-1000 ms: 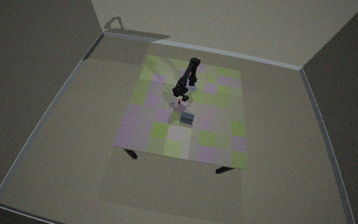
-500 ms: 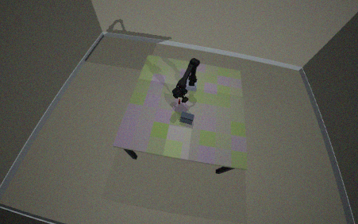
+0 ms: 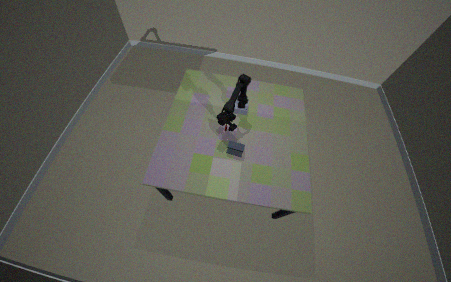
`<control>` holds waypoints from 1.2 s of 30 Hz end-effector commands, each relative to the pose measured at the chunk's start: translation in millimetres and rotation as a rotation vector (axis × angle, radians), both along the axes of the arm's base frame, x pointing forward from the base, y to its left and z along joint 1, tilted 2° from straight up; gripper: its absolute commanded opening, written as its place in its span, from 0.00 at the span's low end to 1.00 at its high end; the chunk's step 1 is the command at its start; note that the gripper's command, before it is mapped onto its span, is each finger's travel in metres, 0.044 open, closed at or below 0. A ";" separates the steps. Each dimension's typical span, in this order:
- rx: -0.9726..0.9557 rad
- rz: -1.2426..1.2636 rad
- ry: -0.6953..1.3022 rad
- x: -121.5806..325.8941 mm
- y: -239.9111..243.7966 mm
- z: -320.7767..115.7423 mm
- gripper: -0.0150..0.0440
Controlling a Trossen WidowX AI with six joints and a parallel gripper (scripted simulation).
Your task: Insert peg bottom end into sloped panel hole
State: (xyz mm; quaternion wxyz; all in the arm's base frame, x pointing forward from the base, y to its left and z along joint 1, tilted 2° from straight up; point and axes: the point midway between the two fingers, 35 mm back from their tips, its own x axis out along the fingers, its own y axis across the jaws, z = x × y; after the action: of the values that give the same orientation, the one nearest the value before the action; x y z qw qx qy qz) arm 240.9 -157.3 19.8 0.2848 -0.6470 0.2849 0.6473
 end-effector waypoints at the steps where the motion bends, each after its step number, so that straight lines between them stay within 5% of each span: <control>1: 0.011 0.003 0.008 -1.8 2.3 -9.8 1.00; 12: 0.011 0.003 0.008 -2.6 3.1 -18.4 1.00; 27: 0.003 0.001 0.004 -1.7 1.6 -15.1 0.33; 36: 0.003 0.001 0.004 -1.7 1.6 -15.1 0.25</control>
State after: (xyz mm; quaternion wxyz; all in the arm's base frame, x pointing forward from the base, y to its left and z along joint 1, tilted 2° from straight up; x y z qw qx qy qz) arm 238.9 -155.6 4.2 0.2847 -0.6451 0.2842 0.6496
